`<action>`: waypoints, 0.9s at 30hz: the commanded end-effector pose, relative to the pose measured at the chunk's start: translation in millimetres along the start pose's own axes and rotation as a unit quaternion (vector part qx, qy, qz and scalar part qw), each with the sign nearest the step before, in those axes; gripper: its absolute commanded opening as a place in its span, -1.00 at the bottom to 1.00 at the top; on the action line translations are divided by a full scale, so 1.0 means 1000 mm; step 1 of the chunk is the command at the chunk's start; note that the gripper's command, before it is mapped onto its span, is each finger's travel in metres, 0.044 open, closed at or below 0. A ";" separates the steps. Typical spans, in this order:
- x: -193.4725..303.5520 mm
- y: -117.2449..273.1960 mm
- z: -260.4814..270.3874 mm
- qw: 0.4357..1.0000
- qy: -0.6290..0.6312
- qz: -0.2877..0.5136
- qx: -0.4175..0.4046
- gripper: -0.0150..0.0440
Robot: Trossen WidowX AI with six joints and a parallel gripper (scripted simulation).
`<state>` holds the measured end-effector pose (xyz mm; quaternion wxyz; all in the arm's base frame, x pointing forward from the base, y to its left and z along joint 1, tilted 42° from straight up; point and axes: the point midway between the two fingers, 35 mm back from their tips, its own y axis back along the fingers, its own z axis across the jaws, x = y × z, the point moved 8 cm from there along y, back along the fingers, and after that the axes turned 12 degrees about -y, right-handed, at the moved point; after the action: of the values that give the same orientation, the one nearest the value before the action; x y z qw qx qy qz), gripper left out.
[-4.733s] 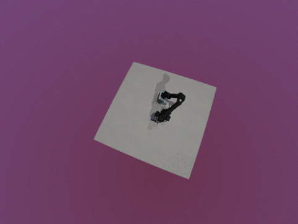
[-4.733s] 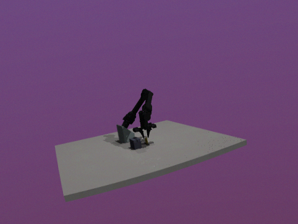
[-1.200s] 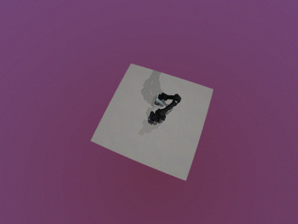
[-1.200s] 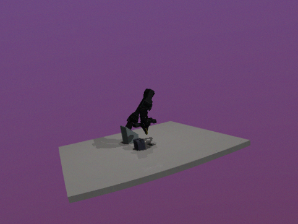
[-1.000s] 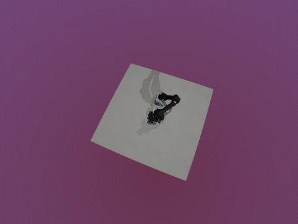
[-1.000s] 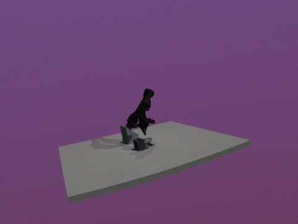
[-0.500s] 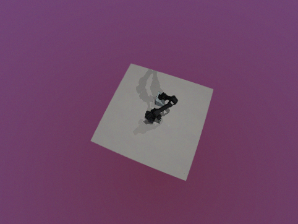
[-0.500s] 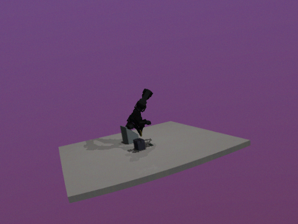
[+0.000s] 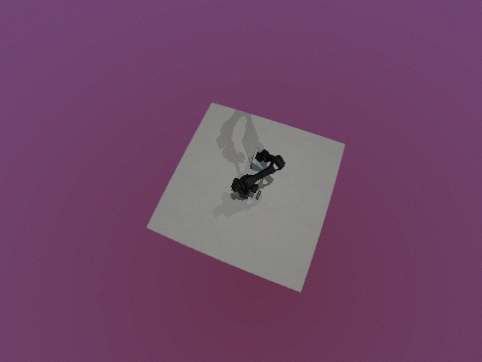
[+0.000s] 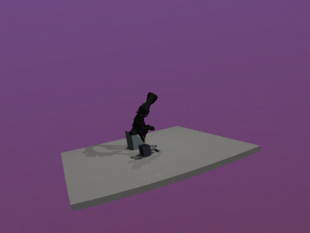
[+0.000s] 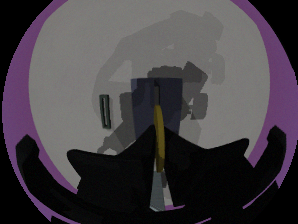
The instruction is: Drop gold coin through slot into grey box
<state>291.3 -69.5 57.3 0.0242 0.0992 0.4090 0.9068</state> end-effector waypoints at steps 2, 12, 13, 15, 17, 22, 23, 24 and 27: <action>0.000 0.000 0.001 1.000 -0.002 0.000 0.000 -0.49; -0.003 0.002 -0.003 1.000 0.003 0.000 0.000 -0.49; -0.003 0.002 -0.003 1.000 0.004 0.000 0.000 -0.49; -0.004 0.002 -0.004 1.000 0.006 0.000 0.000 -0.49; -0.005 0.003 -0.004 1.000 0.007 0.000 0.000 -0.49; -0.003 0.001 -0.003 1.000 0.003 0.000 -0.002 -0.49; -0.003 0.001 -0.003 1.000 0.003 0.000 -0.002 -0.49; -0.003 0.001 -0.003 1.000 0.003 0.000 -0.002 -0.49; -0.003 0.001 -0.003 1.000 0.003 0.000 -0.002 -0.49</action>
<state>293.4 -73.1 55.4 0.0223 0.0959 0.4074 0.9079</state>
